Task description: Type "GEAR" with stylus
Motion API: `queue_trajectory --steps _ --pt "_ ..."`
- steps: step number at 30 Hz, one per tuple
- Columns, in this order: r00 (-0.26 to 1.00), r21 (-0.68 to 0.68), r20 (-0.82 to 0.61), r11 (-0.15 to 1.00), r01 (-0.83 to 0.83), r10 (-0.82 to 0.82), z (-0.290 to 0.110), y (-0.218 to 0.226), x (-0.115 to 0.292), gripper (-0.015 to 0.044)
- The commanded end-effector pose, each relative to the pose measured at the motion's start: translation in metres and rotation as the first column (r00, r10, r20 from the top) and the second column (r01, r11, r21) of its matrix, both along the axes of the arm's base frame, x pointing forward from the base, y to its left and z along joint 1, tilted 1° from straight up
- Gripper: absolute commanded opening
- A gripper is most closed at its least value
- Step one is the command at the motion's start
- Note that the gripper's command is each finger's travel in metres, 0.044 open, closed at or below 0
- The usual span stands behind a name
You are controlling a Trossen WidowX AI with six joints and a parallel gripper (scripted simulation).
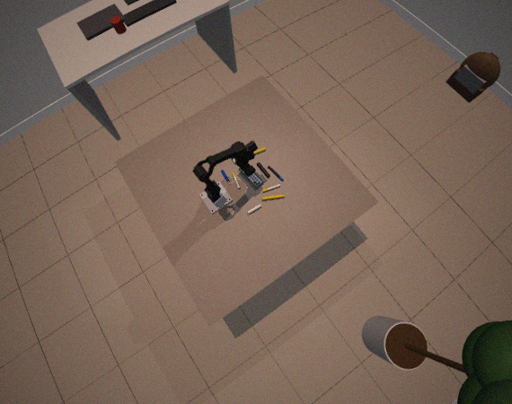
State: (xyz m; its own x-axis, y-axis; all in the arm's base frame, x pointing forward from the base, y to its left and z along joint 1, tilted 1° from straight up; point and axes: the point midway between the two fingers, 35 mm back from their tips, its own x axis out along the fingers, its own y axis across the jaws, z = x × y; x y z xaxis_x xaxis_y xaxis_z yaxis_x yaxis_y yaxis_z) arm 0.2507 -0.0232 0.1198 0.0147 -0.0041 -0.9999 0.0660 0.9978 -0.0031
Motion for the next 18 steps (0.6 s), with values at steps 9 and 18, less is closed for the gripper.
queue_trajectory --steps 9,18 --pt "0.778 -0.186 -0.018 0.766 0.615 -0.628 -0.02 0.048 -0.037 0.015" --pt "0.451 -0.264 0.176 0.4 0.878 -0.875 -0.03 0.07 -0.065 0.015"
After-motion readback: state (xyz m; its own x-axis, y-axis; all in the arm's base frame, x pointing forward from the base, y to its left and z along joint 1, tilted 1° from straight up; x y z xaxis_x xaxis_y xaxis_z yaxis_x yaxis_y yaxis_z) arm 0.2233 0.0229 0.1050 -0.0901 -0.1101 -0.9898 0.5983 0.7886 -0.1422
